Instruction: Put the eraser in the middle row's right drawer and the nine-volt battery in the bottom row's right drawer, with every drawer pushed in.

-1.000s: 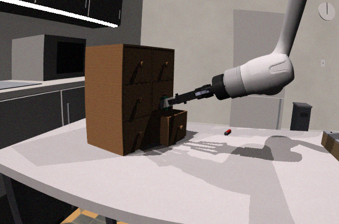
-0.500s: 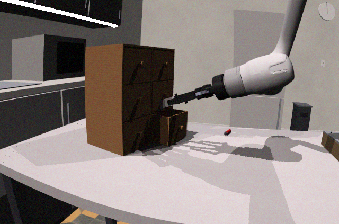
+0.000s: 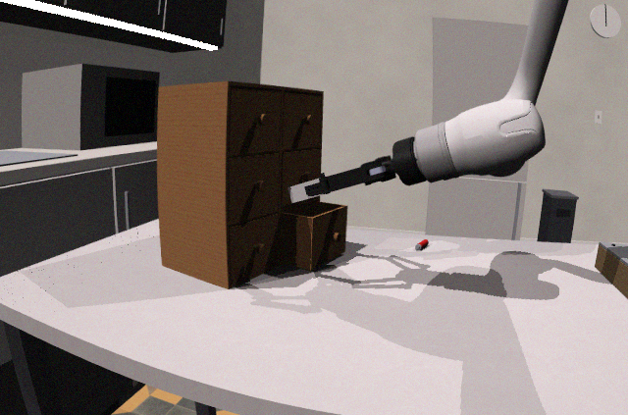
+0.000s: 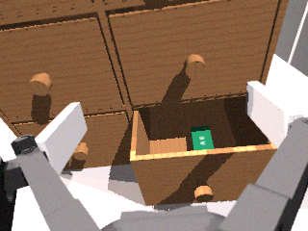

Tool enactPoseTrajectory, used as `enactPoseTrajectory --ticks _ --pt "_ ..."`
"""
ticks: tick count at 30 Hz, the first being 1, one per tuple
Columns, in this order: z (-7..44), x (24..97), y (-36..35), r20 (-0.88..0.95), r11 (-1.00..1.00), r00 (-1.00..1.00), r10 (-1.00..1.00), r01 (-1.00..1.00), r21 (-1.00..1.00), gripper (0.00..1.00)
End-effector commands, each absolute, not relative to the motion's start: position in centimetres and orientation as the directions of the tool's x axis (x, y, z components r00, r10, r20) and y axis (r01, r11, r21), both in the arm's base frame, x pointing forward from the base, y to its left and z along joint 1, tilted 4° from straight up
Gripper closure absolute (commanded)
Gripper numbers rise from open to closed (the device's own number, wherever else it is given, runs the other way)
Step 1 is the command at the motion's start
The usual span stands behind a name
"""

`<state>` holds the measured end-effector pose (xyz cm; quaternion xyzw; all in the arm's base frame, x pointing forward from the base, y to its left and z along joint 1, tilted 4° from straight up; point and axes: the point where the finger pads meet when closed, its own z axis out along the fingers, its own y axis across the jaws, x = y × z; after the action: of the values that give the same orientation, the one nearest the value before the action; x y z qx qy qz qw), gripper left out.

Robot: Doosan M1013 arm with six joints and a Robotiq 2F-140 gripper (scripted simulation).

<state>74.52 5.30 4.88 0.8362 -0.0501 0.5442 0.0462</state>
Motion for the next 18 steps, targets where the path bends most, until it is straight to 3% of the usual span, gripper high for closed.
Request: enactPoseTrajectory --ticks 1,18 --pt "4.9 74.5 5.3 0.915 -0.991 0.403 -0.034 -0.134 0.023 0.00" --pt "5.4 70.7 5.8 0.915 -0.991 0.403 -0.034 -0.134 0.023 0.00"
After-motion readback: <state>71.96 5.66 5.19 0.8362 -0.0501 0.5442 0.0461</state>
